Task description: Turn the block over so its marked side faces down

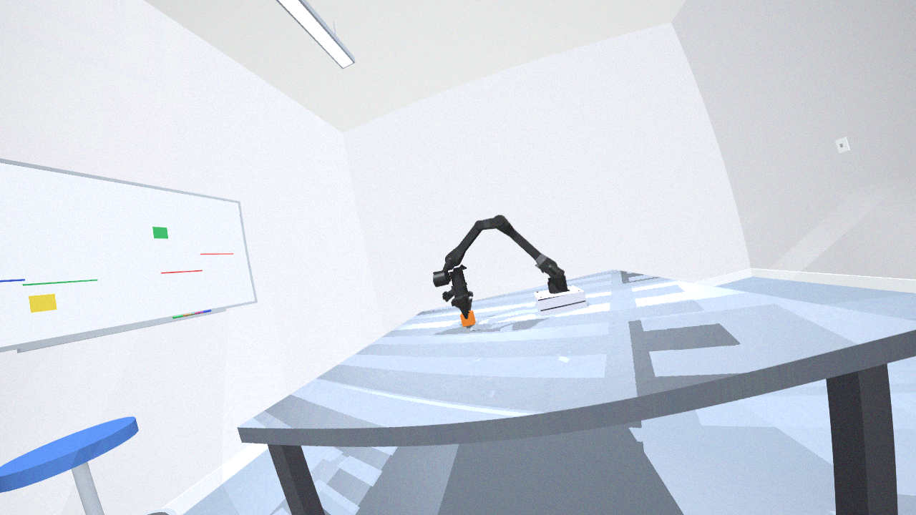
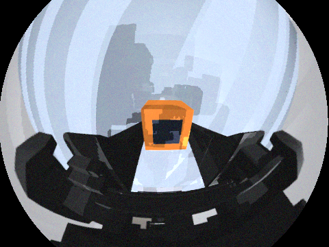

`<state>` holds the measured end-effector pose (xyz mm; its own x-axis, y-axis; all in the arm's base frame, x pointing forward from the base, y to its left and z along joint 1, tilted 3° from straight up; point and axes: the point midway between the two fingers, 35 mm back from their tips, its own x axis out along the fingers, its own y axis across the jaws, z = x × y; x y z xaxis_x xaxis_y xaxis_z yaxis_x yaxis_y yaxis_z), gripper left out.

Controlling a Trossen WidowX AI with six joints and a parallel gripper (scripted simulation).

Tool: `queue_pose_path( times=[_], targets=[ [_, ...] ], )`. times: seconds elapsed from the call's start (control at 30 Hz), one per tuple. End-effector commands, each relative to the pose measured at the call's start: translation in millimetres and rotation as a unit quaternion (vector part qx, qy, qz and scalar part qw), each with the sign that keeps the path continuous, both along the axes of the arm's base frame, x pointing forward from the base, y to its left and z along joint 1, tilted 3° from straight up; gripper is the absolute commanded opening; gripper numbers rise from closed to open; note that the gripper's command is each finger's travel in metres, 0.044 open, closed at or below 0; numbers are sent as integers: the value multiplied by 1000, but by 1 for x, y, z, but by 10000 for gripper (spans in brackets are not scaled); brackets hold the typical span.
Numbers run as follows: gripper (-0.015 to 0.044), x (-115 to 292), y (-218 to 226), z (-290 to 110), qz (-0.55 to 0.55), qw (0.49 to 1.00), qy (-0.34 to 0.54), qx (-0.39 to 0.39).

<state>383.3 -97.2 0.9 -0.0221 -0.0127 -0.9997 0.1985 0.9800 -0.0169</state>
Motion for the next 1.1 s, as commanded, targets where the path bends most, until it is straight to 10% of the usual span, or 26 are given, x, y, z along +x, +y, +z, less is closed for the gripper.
queue_pose_path(
  times=[0.0,1.07],
  targets=[
    [0,3,0,22,-1,1000,-6,-1],
    [0,4,-1,18,1,983,-177,-36]
  ],
)
